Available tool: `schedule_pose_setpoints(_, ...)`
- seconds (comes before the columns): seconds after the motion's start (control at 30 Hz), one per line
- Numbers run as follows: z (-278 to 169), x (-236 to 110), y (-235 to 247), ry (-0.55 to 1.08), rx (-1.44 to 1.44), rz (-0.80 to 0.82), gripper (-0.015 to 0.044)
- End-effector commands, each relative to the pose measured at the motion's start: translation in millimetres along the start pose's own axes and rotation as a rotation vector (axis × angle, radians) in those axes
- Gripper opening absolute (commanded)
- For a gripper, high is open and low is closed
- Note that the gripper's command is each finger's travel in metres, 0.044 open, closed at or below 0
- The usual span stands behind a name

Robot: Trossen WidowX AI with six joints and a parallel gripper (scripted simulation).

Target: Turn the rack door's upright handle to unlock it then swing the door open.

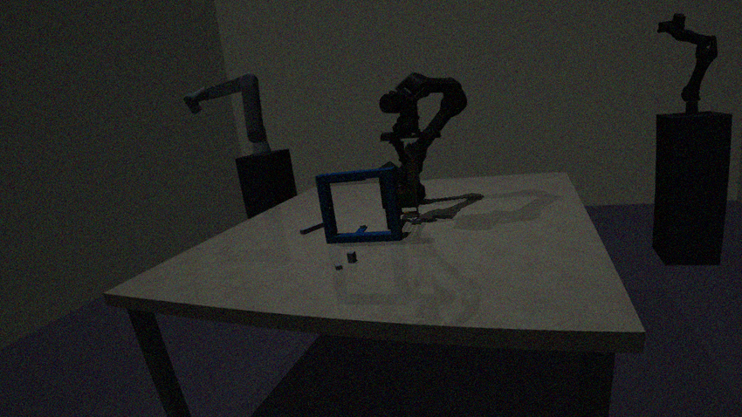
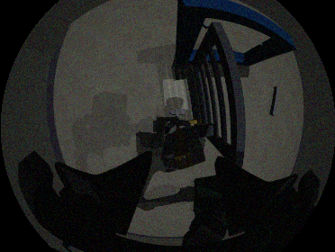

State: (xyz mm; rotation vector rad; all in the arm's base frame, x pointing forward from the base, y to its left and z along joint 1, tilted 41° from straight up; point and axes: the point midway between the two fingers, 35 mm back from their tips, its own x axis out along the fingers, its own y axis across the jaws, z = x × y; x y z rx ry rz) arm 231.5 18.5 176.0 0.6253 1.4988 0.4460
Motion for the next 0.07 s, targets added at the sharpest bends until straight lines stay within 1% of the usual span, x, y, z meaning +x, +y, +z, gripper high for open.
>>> schedule_pose_setpoints(0.0, -0.5, -8.5, 0.9, -0.021, 0.011, -0.01, 0.0295)
schedule_pose_setpoints(0.03, -0.6, -10.4, 0.8, -0.025, 0.014, -0.011, 0.0295)
